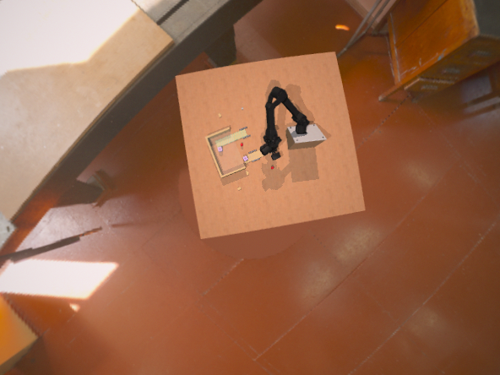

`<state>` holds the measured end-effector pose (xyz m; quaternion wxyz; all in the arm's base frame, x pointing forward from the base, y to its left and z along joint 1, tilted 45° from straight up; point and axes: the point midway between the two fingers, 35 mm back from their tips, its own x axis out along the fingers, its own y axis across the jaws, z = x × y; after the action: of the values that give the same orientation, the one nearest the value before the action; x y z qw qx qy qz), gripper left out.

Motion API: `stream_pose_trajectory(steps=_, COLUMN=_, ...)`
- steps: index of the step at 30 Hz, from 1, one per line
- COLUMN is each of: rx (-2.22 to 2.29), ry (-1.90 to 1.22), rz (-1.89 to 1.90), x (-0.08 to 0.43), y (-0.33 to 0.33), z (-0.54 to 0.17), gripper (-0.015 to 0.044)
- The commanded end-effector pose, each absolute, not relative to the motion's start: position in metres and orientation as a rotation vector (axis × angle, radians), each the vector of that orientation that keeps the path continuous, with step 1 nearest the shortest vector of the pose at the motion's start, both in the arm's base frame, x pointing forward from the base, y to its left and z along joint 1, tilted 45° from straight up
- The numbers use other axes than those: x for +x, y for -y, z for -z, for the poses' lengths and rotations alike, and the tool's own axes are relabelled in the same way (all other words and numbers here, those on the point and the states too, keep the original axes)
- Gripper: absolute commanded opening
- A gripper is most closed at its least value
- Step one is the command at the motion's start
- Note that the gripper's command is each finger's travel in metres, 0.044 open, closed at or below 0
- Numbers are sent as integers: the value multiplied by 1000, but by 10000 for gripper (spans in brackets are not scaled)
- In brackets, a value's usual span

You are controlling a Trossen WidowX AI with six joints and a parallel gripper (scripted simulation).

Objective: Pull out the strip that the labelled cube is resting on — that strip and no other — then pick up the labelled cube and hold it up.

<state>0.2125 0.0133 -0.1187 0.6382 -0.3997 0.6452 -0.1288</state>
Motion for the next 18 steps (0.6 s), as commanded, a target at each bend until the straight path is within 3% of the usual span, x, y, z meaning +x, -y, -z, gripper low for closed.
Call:
stream_pose_trajectory(steps=1, rx=-920, ry=-1511, rz=299, x=197, y=-4, z=120, gripper=0)
stream_pose_trajectory(steps=18, rx=-921, ry=-1512, rz=299, x=185, y=0, z=118, gripper=0)
